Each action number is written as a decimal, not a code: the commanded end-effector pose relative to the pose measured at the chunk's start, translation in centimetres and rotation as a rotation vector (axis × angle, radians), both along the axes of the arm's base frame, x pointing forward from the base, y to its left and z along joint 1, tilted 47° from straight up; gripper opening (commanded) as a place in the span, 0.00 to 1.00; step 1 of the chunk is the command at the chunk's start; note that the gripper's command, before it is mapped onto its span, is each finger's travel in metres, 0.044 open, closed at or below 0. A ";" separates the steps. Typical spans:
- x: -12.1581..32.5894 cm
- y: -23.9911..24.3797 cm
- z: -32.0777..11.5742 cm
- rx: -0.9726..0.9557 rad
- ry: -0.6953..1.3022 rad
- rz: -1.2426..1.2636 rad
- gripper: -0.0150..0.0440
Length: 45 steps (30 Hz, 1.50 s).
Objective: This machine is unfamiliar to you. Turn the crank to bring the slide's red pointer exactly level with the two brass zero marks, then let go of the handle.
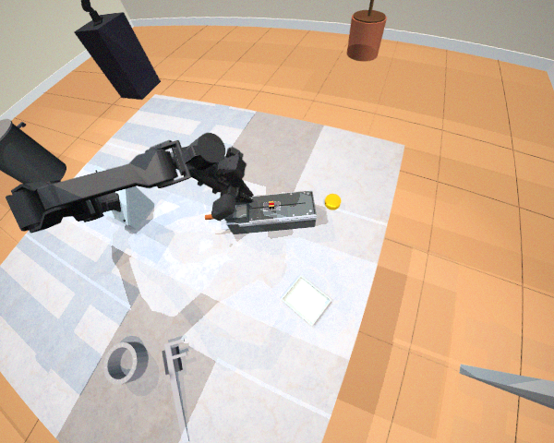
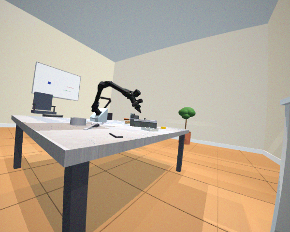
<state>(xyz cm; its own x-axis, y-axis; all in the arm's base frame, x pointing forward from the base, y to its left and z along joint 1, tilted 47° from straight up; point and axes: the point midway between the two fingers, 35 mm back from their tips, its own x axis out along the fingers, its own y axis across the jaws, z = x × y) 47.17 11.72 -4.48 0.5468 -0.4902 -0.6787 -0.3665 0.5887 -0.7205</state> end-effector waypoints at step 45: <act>0.0 0.0 0.0 0.001 0.000 0.000 0.69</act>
